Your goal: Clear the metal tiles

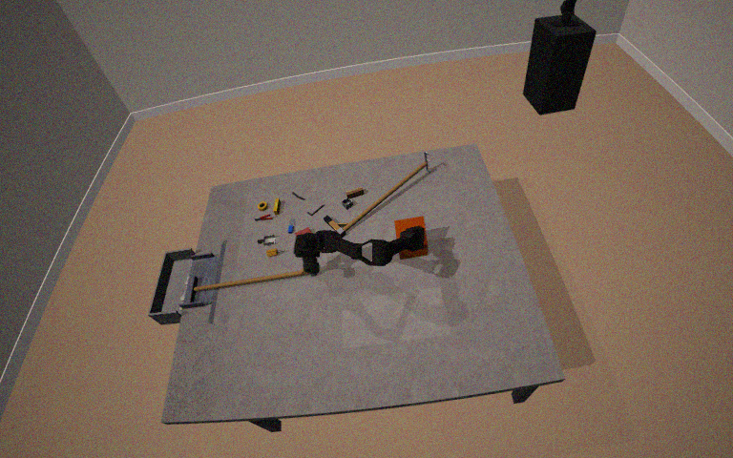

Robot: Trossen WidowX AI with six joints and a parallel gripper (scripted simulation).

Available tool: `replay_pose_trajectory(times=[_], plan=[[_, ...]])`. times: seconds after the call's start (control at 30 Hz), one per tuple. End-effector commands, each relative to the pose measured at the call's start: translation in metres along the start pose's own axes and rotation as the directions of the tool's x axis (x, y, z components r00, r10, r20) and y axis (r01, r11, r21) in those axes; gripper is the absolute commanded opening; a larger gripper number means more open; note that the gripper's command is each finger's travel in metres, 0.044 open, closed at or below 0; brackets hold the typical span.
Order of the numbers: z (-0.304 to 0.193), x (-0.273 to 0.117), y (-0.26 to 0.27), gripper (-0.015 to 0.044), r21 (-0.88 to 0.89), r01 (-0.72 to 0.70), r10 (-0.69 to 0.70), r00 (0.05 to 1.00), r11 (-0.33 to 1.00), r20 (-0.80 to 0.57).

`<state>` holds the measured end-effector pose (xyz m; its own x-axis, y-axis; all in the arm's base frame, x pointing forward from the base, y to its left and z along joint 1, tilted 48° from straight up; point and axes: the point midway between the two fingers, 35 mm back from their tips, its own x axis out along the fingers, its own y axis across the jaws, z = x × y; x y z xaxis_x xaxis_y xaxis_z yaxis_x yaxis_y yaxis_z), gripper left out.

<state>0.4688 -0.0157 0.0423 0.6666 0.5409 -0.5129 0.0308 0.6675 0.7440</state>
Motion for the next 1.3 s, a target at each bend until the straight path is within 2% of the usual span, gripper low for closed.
replay_pose_trajectory(times=[0.0,1.27], plan=[[0.001,-0.007,0.002,0.0,-0.008,-0.002,0.003,1.0,1.0,0.014],[-0.044,-0.044,0.002,0.0,-0.006,0.0,0.0,1.0,1.0,0.016]])
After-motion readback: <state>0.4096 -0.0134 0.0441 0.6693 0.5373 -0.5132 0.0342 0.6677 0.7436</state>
